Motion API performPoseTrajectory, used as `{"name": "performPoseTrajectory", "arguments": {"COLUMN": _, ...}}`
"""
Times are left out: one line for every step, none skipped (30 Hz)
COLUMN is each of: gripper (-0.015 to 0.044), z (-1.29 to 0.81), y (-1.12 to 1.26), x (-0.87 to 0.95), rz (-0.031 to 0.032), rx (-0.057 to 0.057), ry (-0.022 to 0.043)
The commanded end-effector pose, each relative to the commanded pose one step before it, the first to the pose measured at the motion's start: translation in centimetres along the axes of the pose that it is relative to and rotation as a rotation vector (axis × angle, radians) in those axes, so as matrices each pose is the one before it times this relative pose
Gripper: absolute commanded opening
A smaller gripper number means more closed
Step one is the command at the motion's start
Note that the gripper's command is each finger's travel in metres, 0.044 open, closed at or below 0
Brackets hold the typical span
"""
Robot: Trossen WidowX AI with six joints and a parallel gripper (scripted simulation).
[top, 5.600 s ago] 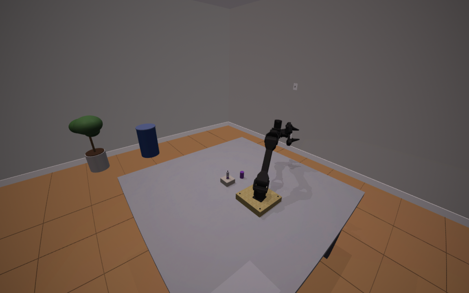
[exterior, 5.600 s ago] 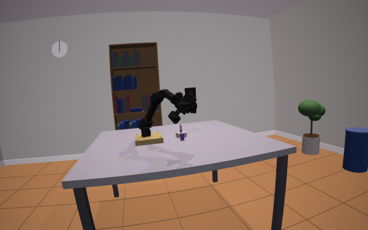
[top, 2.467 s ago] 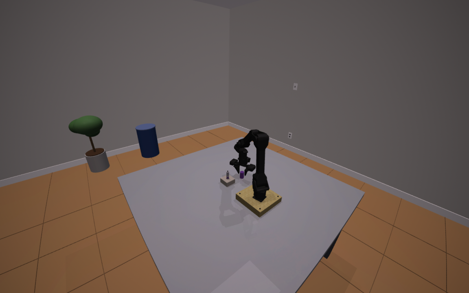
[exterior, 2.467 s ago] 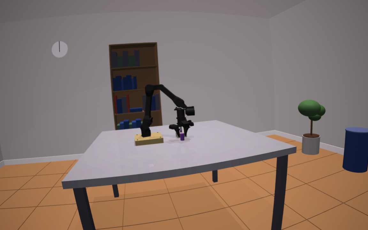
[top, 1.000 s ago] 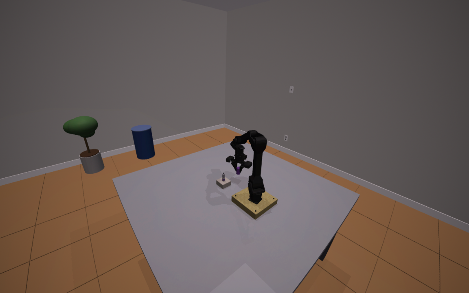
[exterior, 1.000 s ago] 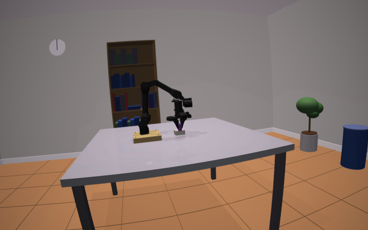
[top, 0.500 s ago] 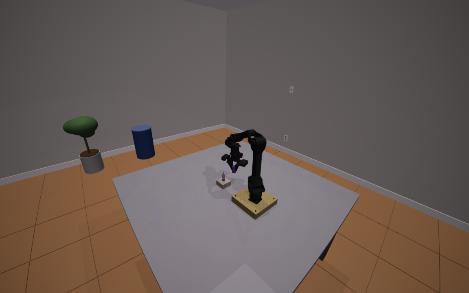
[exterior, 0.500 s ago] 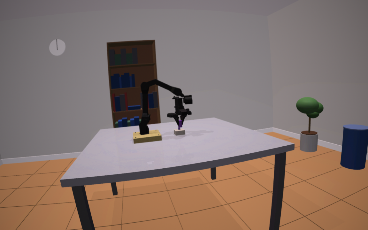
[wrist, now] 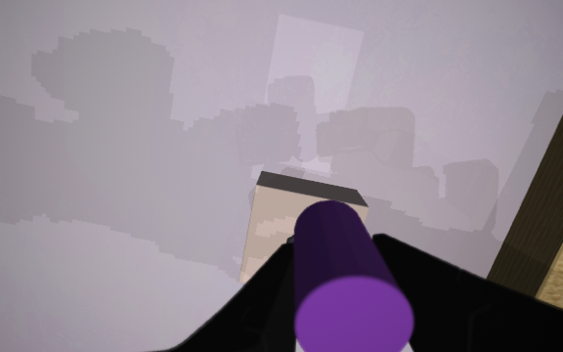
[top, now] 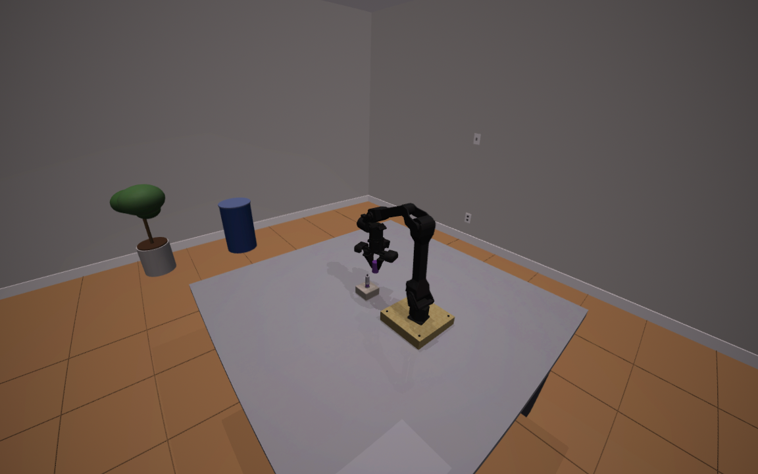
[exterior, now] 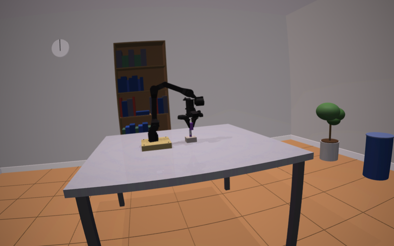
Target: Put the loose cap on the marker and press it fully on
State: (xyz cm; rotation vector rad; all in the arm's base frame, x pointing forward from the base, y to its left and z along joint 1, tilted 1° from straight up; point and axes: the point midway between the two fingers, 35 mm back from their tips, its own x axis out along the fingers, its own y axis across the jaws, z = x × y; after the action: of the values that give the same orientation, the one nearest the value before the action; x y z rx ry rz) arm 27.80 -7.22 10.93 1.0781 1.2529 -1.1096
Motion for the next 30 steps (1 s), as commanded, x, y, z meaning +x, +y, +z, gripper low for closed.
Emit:
{"name": "performPoseTrajectory", "arguments": {"gripper": 0.0000, "z": -1.299, "y": 0.589, "x": -0.805, "rz": 0.00532, "rx": 0.0014, "ry": 0.00385}}
{"name": "performPoseTrajectory", "arguments": {"gripper": 0.0000, "z": -0.285, "y": 0.105, "x": -0.146, "rz": 0.00034, "rx": -0.0011, "ry": -0.00008}}
{"name": "performPoseTrajectory", "arguments": {"gripper": 0.0000, "z": -0.286, "y": 0.101, "x": -0.146, "rz": 0.00034, "rx": -0.0011, "ry": -0.00008}}
{"name": "performPoseTrajectory", "arguments": {"gripper": 0.0000, "z": -0.285, "y": 0.097, "x": -0.146, "rz": 0.00030, "rx": -0.0009, "ry": -0.00003}}
{"name": "performPoseTrajectory", "arguments": {"gripper": 0.0000, "z": -0.276, "y": 0.090, "x": -0.142, "rz": 0.00009, "rx": -0.0001, "ry": 0.00018}}
{"name": "performPoseTrajectory", "arguments": {"gripper": 0.0000, "z": -0.278, "y": 0.086, "x": -0.142, "rz": 0.00008, "rx": -0.0001, "ry": 0.00018}}
{"name": "performPoseTrajectory", "arguments": {"gripper": 0.0000, "z": -0.270, "y": 0.079, "x": -0.139, "rz": -0.00011, "rx": 0.0006, "ry": 0.00036}}
{"name": "performPoseTrajectory", "arguments": {"gripper": 0.0000, "z": -0.267, "y": 0.075, "x": -0.137, "rz": -0.00020, "rx": 0.0009, "ry": 0.00043}}
{"name": "performPoseTrajectory", "arguments": {"gripper": 0.0000, "z": -0.267, "y": 0.071, "x": -0.137, "rz": -0.00022, "rx": 0.0009, "ry": 0.00043}}
{"name": "performPoseTrajectory", "arguments": {"gripper": 0.0000, "z": -0.267, "y": 0.067, "x": -0.137, "rz": -0.00032, "rx": 0.0012, "ry": 0.00051}}
{"name": "performPoseTrajectory", "arguments": {"gripper": 0.0000, "z": -0.213, "y": 0.050, "x": -0.109, "rz": -0.00026, "rx": 0.0010, "ry": 0.00040}}
{"name": "performPoseTrajectory", "arguments": {"gripper": 0.0000, "z": -0.128, "y": 0.029, "x": -0.065, "rz": -0.00016, "rx": 0.0006, "ry": 0.00024}}
{"name": "performPoseTrajectory", "arguments": {"gripper": 0.0000, "z": -0.043, "y": 0.010, "x": -0.022, "rz": -0.00005, "rx": 0.0002, "ry": 0.00008}}
{"name": "performPoseTrajectory", "arguments": {"gripper": 0.0000, "z": 0.000, "y": 0.000, "x": 0.000, "rz": 0.00000, "rx": 0.0000, "ry": 0.00000}}
{"name": "performPoseTrajectory", "arguments": {"gripper": 0.0000, "z": 0.000, "y": 0.000, "x": 0.025, "rz": 0.00000, "rx": 0.0000, "ry": 0.00000}}
{"name": "performPoseTrajectory", "arguments": {"gripper": 0.0000, "z": -0.001, "y": 0.000, "x": 0.075, "rz": 0.00000, "rx": 0.0000, "ry": 0.00000}}
{"name": "performPoseTrajectory", "arguments": {"gripper": 0.0000, "z": -0.001, "y": 0.000, "x": 0.126, "rz": 0.00000, "rx": 0.0000, "ry": 0.00000}}
{"name": "performPoseTrajectory", "arguments": {"gripper": 0.0000, "z": -0.002, "y": -0.001, "x": 0.157, "rz": 0.00000, "rx": 0.0000, "ry": 0.00000}}
{"name": "performPoseTrajectory", "arguments": {"gripper": 0.0000, "z": -0.002, "y": -0.001, "x": 0.126, "rz": 0.00000, "rx": 0.0000, "ry": 0.00000}}
{"name": "performPoseTrajectory", "arguments": {"gripper": 0.0000, "z": -0.001, "y": -0.001, "x": 0.075, "rz": 0.00000, "rx": 0.0000, "ry": 0.00000}}
{"name": "performPoseTrajectory", "arguments": {"gripper": 0.0000, "z": 0.000, "y": 0.000, "x": 0.025, "rz": 0.00000, "rx": 0.0000, "ry": 0.00000}}
{"name": "performPoseTrajectory", "arguments": {"gripper": 0.0000, "z": 0.001, "y": 0.003, "x": 0.026, "rz": 0.00000, "rx": 0.0000, "ry": 0.00000}}
{"name": "performPoseTrajectory", "arguments": {"gripper": 0.0000, "z": 0.001, "y": 0.005, "x": 0.053, "rz": 0.00000, "rx": 0.0000, "ry": 0.00000}}
{"name": "performPoseTrajectory", "arguments": {"gripper": 0.0000, "z": 0.002, "y": 0.008, "x": 0.080, "rz": 0.00001, "rx": 0.0000, "ry": 0.00000}}
{"name": "performPoseTrajectory", "arguments": {"gripper": 0.0000, "z": 0.003, "y": 0.010, "x": 0.107, "rz": 0.00001, "rx": 0.0000, "ry": 0.00000}}
{"name": "performPoseTrajectory", "arguments": {"gripper": 0.0000, "z": 0.003, "y": 0.012, "x": 0.130, "rz": 0.00001, "rx": 0.0000, "ry": 0.00000}}
{"name": "performPoseTrajectory", "arguments": {"gripper": 0.0000, "z": 0.003, "y": 0.013, "x": 0.150, "rz": 0.00001, "rx": 0.0000, "ry": 0.00000}}
{"name": "performPoseTrajectory", "arguments": {"gripper": 0.0000, "z": 0.003, "y": 0.013, "x": 0.160, "rz": 0.00001, "rx": 0.0000, "ry": 0.00000}}
{"name": "performPoseTrajectory", "arguments": {"gripper": 0.0000, "z": 0.003, "y": 0.012, "x": 0.162, "rz": 0.00001, "rx": 0.0000, "ry": 0.00000}}
{"name": "performPoseTrajectory", "arguments": {"gripper": 0.0000, "z": 0.003, "y": 0.011, "x": 0.162, "rz": 0.00001, "rx": 0.0000, "ry": 0.00000}}
